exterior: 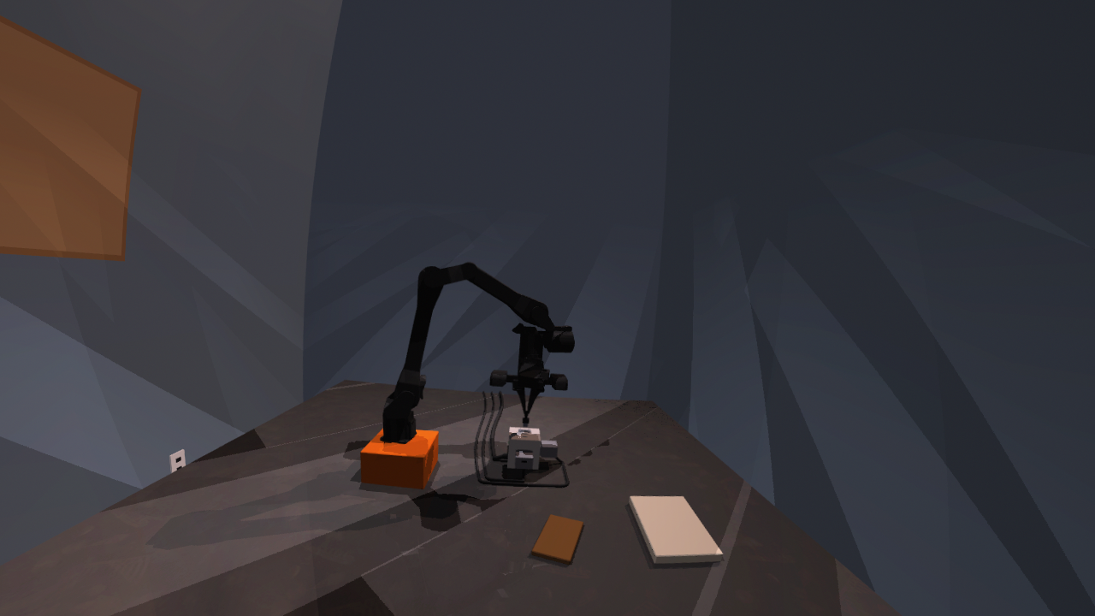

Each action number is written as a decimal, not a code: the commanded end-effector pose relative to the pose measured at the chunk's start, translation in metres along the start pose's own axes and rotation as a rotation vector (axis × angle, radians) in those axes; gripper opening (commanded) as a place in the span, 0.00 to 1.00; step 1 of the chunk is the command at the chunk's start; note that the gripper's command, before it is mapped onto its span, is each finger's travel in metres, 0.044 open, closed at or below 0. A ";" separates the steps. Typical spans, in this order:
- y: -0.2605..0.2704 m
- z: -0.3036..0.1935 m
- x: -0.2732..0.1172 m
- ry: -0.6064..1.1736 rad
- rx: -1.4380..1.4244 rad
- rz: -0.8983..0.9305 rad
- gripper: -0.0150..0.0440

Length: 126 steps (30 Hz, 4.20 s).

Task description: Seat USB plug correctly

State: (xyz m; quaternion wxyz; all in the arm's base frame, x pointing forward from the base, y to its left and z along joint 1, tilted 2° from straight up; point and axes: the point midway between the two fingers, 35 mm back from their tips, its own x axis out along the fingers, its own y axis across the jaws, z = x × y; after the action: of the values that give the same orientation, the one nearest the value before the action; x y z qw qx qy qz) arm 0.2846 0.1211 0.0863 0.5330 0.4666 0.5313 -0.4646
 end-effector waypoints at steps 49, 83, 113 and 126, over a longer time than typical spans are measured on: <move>0.000 0.000 -0.009 0.000 -0.825 0.000 0.25; 0.000 0.000 -0.009 0.000 -1.715 0.000 0.25; 0.000 0.000 -0.009 0.000 -2.500 0.000 0.25; 0.000 0.000 -0.009 0.000 -2.840 0.000 0.25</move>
State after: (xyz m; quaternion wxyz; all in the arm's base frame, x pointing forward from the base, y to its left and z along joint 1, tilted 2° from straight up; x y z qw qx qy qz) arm 0.2846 0.1210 0.0960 0.5595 -0.4346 0.5572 0.4331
